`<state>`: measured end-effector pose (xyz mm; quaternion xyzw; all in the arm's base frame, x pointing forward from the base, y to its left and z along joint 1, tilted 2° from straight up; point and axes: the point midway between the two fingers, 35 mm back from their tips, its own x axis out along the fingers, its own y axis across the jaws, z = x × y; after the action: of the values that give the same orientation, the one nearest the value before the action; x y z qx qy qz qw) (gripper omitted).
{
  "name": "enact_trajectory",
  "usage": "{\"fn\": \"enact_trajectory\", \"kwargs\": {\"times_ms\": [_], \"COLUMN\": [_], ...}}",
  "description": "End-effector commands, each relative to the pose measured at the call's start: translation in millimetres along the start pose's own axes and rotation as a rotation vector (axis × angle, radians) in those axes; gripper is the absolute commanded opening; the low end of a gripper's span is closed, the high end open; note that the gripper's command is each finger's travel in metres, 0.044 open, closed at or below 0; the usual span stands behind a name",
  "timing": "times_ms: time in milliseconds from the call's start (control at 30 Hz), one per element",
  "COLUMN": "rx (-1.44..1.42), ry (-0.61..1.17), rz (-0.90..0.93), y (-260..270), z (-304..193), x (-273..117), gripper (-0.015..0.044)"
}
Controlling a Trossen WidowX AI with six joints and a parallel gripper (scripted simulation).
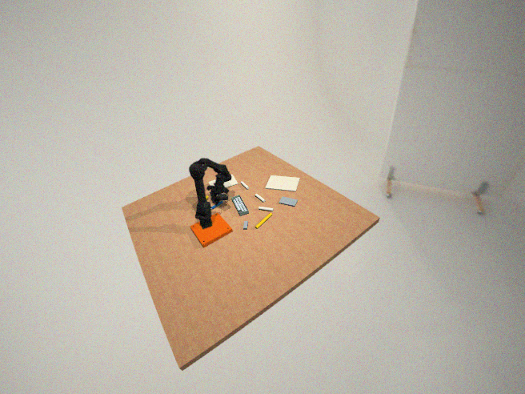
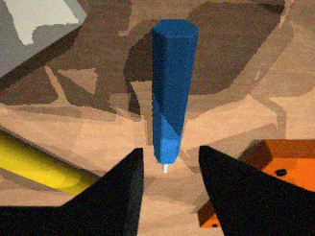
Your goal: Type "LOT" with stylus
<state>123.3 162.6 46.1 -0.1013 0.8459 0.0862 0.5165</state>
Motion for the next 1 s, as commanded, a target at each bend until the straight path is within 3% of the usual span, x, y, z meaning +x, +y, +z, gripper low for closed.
{"fn": "enact_trajectory", "kwargs": {"times_ms": [0, 900, 967], "rx": [-0.004, -0.004, 0.000], "ry": [0.007, 0.007, 0.003], "rz": [0.001, 0.001, -0.002], "y": [0, 0, 0], "z": [1, 9, 9], "x": [5, 18, 17], "gripper": [0.0150, 0.0150, 0.0097]}}
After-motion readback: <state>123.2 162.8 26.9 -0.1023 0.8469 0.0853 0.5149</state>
